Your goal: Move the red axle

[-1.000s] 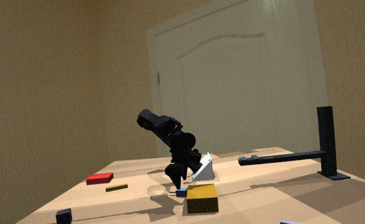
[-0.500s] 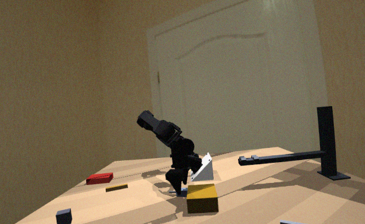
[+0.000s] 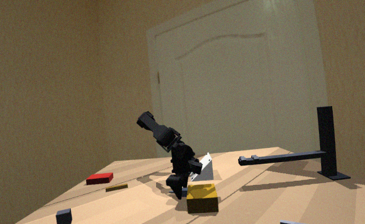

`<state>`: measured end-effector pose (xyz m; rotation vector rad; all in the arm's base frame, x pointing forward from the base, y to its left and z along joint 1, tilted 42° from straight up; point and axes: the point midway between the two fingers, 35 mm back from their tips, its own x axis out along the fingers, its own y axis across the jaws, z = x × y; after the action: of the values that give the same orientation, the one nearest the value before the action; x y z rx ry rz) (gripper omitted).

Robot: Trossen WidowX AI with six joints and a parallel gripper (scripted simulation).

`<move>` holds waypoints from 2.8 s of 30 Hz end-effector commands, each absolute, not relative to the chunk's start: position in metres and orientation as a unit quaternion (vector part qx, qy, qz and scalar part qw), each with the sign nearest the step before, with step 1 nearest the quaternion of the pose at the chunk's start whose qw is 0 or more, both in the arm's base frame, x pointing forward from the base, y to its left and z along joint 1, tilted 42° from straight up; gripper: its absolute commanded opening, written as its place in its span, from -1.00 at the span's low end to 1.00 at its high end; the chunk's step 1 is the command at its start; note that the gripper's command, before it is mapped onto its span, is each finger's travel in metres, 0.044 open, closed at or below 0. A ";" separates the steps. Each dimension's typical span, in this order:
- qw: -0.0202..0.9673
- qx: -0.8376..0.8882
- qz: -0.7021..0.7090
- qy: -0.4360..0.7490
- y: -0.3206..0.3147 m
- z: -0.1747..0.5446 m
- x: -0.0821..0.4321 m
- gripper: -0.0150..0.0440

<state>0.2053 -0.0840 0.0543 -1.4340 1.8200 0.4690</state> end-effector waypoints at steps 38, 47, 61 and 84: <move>0.375 -0.562 0.187 0.713 -0.029 0.111 0.212 -0.49; 0.352 -0.576 0.216 0.705 -0.030 0.110 0.212 -0.49; 0.317 -0.597 0.260 0.689 -0.012 0.100 0.236 -0.49; 0.311 -0.602 0.273 0.683 0.056 0.042 0.297 -0.49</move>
<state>0.2887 0.0459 0.0523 -1.5933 1.8070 0.7201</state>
